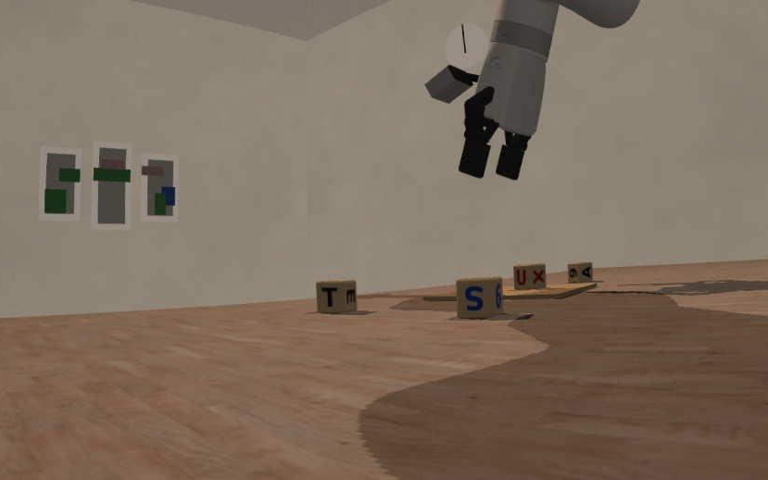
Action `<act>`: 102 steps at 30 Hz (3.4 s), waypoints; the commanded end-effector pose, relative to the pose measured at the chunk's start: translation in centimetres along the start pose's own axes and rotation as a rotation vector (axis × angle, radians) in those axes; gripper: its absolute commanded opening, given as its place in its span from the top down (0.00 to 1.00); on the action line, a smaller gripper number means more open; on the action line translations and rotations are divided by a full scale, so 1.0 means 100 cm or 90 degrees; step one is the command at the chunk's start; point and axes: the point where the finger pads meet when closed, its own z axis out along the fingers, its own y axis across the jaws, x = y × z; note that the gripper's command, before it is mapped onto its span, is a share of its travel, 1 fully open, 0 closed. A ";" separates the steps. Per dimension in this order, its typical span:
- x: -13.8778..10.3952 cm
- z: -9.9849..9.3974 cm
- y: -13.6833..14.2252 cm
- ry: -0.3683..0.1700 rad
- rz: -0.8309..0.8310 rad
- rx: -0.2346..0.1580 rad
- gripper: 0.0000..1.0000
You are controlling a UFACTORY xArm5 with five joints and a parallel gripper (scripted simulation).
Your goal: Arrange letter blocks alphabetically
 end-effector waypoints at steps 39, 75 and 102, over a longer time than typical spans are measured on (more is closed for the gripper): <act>-0.039 -0.088 -0.069 -0.268 0.158 0.027 0.00; -0.066 -0.042 -0.068 -0.269 0.308 -0.005 0.00; -0.074 -0.022 -0.069 -0.264 0.743 -0.101 0.00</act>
